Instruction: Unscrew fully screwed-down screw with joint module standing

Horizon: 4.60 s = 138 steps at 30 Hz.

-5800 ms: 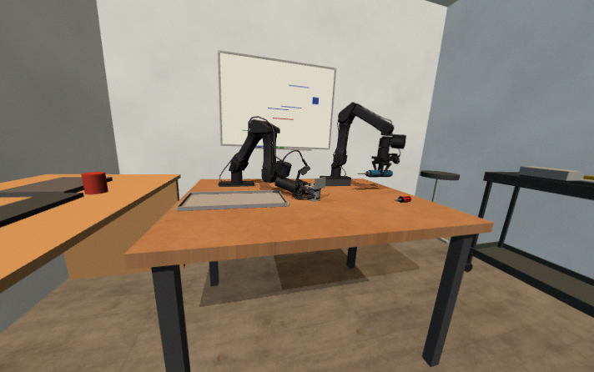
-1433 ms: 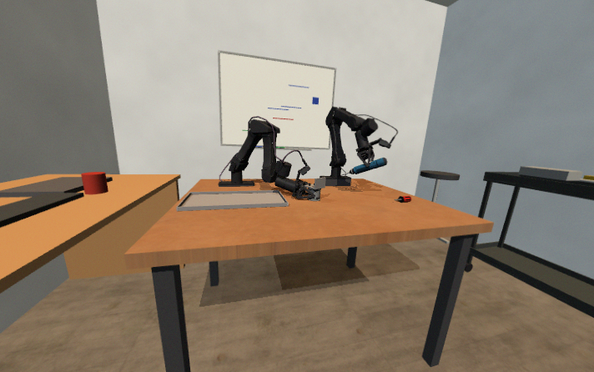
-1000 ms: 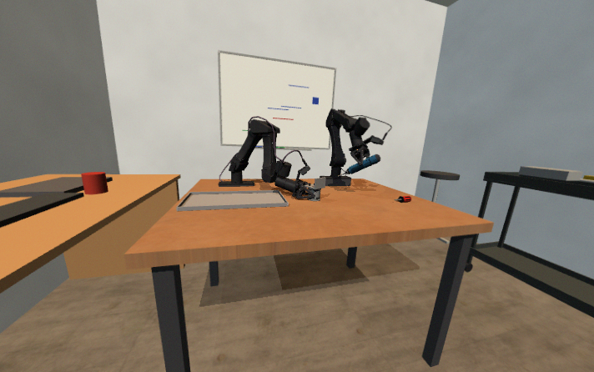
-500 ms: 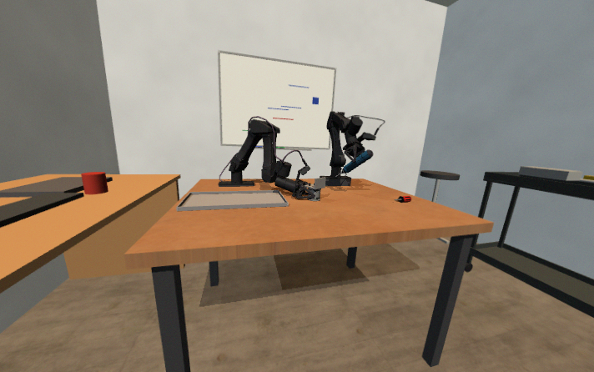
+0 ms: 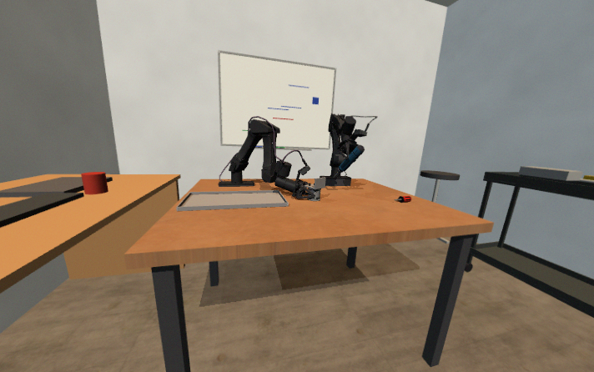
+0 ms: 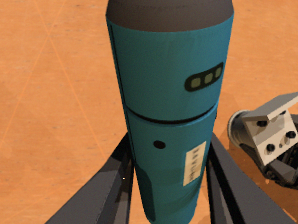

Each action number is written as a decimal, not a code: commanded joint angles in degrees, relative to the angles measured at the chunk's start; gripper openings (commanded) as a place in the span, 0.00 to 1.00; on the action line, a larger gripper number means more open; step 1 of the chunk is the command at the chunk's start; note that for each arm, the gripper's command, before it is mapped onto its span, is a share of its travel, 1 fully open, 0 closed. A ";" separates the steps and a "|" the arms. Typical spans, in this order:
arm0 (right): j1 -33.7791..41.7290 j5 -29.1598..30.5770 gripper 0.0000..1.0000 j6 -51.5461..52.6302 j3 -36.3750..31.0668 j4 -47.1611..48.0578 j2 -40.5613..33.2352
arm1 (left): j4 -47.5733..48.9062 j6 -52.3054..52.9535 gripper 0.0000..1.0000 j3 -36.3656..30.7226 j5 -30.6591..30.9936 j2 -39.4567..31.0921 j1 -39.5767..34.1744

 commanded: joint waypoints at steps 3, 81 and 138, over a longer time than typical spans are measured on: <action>0.31 -0.23 0.59 0.36 -0.96 -1.13 0.63 | 8.39 3.44 0.42 -0.65 -0.22 -4.45 -3.67; 0.31 -0.23 0.59 0.36 -0.96 -1.13 0.63 | 30.72 22.47 0.42 -11.93 -0.11 -22.75 -27.12; 0.31 -0.23 0.59 0.36 -0.96 -1.13 0.63 | 32.37 22.28 0.42 -7.96 0.20 -21.33 -27.27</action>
